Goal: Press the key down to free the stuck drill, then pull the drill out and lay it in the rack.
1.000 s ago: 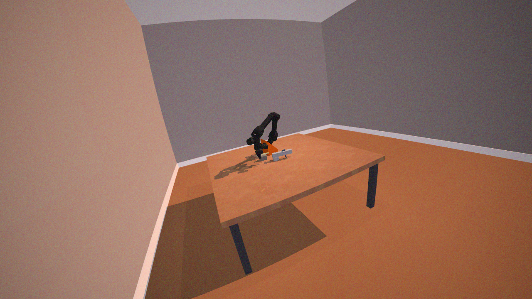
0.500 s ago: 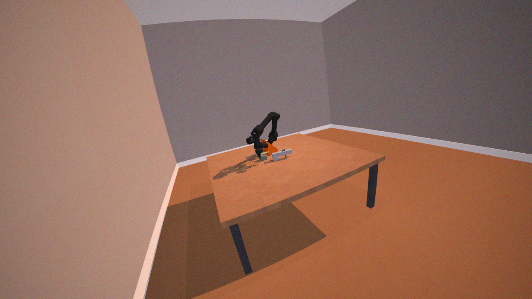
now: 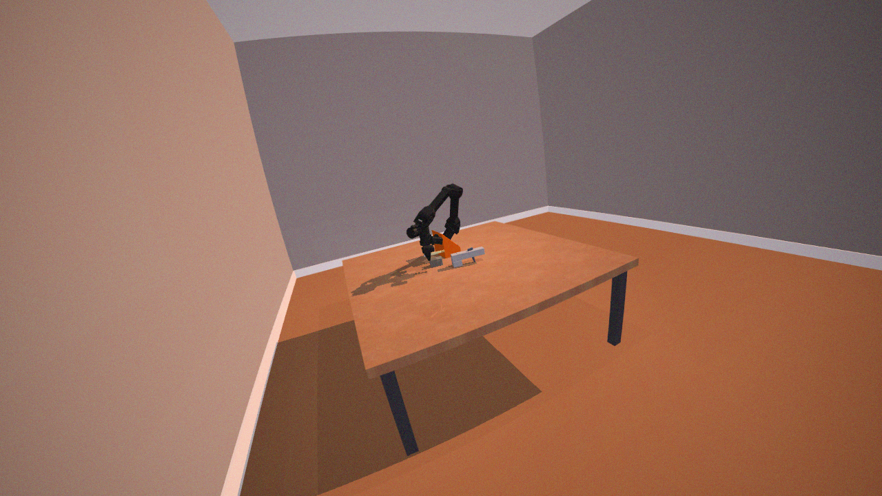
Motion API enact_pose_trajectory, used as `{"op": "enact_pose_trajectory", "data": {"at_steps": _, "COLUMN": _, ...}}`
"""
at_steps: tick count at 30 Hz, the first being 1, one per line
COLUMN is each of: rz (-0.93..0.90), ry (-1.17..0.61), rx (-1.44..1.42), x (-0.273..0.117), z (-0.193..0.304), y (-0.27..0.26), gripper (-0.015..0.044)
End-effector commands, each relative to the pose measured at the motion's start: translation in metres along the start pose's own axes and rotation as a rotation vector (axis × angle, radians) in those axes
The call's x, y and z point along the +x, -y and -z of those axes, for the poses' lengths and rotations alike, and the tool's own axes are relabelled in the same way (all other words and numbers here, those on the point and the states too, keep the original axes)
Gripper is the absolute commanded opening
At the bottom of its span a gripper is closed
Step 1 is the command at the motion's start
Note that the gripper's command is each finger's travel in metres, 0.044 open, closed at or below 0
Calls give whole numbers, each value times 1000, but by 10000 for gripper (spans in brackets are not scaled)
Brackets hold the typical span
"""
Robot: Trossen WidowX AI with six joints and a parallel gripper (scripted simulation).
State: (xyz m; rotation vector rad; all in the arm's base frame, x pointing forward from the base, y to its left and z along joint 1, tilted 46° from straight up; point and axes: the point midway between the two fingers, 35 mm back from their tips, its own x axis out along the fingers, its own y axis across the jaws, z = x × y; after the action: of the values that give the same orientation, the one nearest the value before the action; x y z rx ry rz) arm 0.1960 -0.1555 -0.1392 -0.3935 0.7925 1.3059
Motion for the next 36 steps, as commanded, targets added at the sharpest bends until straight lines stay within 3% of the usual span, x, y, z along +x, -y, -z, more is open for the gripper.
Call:
{"op": "enact_pose_trajectory", "data": {"at_steps": 1, "rz": -1, "ry": -4, "rx": -4, "x": 0, "z": 2, "y": -9, "gripper": 0}}
{"op": "enact_pose_trajectory", "data": {"at_steps": 36, "rz": -3, "ry": -5, "rx": -2, "x": 10, "z": 12, "y": -51, "gripper": 0}}
